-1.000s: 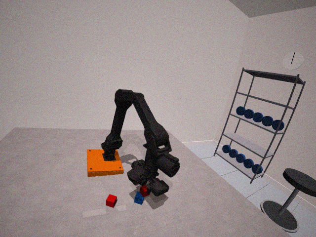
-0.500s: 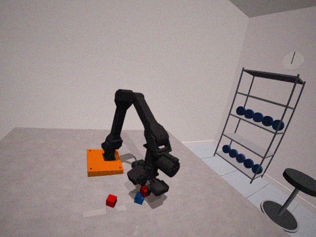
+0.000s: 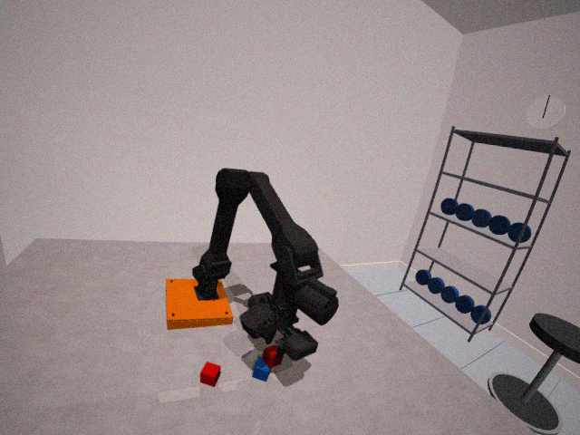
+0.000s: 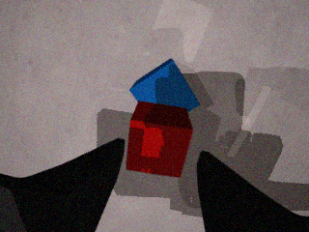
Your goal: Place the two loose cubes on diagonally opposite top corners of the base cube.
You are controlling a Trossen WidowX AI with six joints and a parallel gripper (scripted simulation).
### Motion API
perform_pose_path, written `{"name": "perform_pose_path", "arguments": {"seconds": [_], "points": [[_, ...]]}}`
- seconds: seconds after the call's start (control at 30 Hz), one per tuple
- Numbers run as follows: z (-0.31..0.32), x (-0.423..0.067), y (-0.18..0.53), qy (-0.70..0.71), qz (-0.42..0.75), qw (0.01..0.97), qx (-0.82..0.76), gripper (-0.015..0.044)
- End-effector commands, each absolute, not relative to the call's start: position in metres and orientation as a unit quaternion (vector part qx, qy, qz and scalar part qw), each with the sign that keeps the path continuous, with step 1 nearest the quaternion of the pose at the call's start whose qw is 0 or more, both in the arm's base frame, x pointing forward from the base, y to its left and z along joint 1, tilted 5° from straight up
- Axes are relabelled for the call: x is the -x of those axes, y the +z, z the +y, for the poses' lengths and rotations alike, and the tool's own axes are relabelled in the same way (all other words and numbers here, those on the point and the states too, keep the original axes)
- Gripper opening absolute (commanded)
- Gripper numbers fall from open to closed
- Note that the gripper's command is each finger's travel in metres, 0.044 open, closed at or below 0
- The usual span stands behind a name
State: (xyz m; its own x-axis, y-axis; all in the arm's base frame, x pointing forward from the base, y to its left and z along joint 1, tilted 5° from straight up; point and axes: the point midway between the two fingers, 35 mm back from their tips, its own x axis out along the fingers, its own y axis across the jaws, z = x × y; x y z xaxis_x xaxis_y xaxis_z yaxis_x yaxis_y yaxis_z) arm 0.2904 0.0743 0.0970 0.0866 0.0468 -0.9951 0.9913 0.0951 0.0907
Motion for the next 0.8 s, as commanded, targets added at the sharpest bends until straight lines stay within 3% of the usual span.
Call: {"name": "perform_pose_path", "arguments": {"seconds": [0.0, 0.4, 0.43, 0.5, 0.77], "points": [[0.074, -0.292, 0.105, -0.438, 0.510, 0.537, -0.510, 0.0205], [0.074, -0.291, 0.112, -0.438, 0.510, 0.537, -0.510, 0.0205], [0.073, -0.290, 0.110, -0.439, 0.512, 0.537, -0.507, 0.0231], [0.070, -0.290, 0.111, -0.423, 0.525, 0.552, -0.490, 0.0265], [0.048, -0.291, 0.117, -0.319, 0.593, 0.632, -0.383, 0.0265]]}}
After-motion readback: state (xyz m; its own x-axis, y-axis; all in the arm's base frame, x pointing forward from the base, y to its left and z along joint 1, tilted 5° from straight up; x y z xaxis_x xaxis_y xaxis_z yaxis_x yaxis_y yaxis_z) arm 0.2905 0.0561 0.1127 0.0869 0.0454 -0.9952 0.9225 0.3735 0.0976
